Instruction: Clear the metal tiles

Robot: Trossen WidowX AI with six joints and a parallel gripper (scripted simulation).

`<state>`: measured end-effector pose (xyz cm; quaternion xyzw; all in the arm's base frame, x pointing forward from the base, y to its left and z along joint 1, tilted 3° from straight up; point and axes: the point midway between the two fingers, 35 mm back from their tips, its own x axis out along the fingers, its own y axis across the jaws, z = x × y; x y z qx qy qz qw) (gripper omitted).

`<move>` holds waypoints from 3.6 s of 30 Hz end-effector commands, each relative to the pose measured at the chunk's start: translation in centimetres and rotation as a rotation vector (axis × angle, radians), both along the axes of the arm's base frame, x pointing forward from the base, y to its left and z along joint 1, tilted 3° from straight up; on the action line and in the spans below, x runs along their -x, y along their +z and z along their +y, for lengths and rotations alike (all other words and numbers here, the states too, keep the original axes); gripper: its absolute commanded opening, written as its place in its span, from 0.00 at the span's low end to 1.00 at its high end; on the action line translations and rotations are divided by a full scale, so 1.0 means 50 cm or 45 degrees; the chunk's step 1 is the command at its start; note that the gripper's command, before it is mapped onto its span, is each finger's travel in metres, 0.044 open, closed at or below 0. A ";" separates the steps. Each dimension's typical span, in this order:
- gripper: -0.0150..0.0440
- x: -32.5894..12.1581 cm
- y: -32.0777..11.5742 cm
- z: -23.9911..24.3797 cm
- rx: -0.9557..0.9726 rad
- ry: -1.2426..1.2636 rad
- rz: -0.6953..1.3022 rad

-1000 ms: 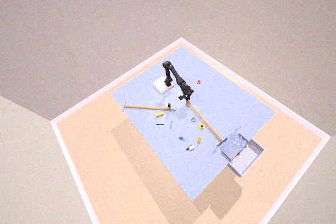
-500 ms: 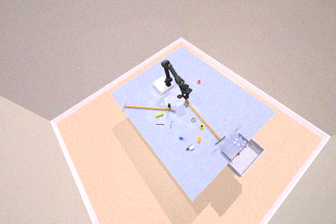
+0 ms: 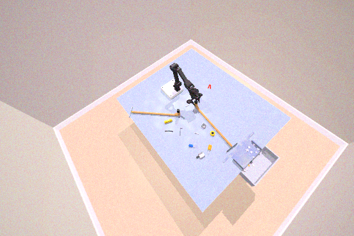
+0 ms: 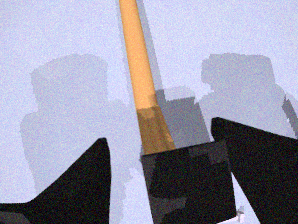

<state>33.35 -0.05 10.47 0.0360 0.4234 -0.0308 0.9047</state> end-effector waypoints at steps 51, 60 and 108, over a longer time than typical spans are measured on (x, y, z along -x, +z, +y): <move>1.00 0.113 0.404 -0.025 -0.012 0.030 -0.577; 1.00 0.173 0.523 -0.028 0.024 0.050 -0.807; 1.00 0.164 0.511 -0.025 0.017 0.047 -0.783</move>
